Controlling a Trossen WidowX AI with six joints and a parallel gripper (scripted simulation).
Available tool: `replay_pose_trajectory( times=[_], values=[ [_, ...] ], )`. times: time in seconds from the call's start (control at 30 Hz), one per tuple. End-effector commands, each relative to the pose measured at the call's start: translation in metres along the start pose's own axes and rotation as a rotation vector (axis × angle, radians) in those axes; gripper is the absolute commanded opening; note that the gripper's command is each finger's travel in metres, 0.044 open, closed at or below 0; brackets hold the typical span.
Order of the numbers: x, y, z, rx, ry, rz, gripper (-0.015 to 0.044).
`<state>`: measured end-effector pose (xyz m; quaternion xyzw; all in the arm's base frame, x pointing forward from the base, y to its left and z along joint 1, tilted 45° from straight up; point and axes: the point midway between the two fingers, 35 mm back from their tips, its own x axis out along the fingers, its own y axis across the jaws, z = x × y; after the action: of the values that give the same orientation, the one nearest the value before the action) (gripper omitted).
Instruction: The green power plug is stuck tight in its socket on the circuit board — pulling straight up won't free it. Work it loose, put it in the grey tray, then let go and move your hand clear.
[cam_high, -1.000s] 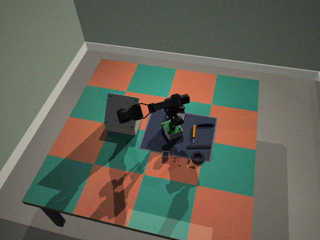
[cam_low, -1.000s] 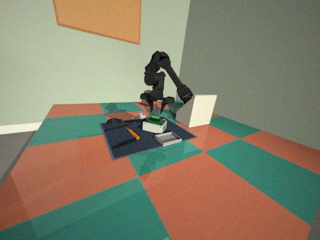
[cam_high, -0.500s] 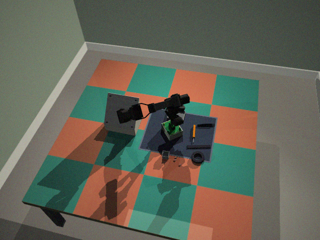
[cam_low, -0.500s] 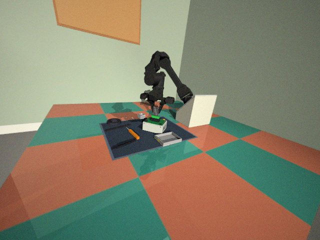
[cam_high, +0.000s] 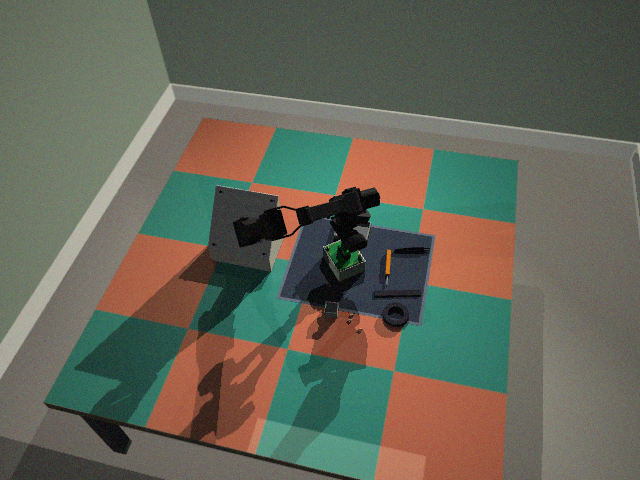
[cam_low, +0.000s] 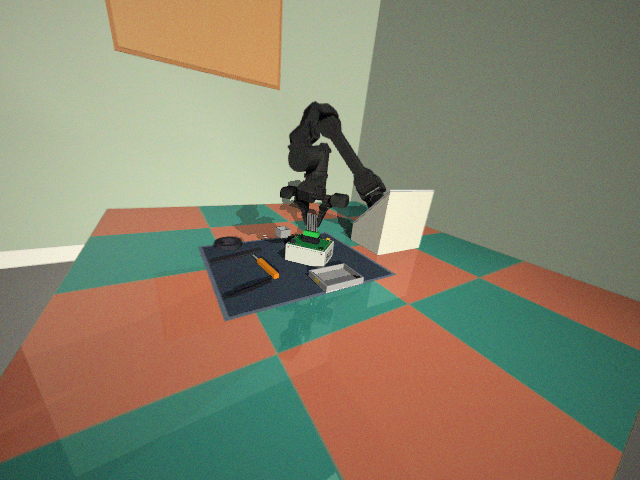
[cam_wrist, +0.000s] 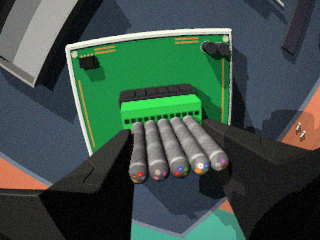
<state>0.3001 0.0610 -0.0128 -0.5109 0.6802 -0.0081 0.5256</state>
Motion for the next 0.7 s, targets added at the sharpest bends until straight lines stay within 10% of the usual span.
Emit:
replay_pose_trajectory(
  times=[0.0,0.67],
  values=[
    [-0.009,0.001,0.0,-0.008,-0.005,0.0,0.0],
    [-0.024,0.001,0.0,-0.008,-0.006,0.001,0.0]
  ],
)
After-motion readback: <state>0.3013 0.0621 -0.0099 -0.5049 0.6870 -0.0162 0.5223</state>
